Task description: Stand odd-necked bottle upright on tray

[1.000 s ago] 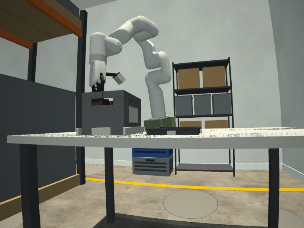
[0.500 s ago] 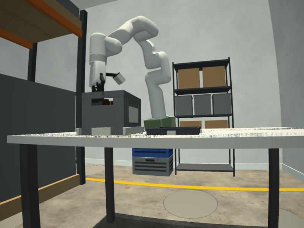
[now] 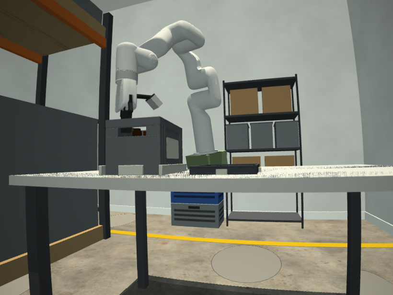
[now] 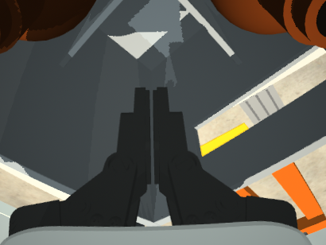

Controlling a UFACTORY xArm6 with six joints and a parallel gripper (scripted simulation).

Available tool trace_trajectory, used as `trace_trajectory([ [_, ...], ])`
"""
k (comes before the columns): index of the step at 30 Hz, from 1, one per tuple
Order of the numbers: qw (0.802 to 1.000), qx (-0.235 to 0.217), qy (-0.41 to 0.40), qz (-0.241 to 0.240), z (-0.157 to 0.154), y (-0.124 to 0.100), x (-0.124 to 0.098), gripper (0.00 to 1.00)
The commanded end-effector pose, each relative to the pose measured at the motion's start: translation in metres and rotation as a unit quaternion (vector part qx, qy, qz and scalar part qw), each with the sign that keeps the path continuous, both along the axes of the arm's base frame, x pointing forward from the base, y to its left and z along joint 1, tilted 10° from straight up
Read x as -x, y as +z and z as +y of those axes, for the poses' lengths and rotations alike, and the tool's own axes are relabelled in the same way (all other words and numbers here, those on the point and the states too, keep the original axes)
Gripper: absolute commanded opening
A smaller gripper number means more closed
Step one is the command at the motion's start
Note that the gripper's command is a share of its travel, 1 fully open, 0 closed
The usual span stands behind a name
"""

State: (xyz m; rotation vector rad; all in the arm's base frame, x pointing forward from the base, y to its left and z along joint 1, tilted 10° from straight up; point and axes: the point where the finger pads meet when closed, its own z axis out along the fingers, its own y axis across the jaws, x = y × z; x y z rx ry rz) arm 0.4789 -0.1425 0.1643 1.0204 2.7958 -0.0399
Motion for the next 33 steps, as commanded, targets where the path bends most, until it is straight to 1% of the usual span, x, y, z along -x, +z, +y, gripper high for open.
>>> trace_trajectory([
  [1, 1.0, 0.001, 0.0, -0.002, -0.0003, 0.0019, -0.0011, 0.0],
  [30, 1.0, 0.001, 0.0, -0.002, -0.0003, 0.0019, -0.0011, 0.0],
  [31, 1.0, 0.001, 0.0, -0.002, -0.0003, 0.0019, -0.0011, 0.65],
  [33, 1.0, 0.001, 0.0, -0.002, -0.0003, 0.0019, -0.0011, 0.65],
])
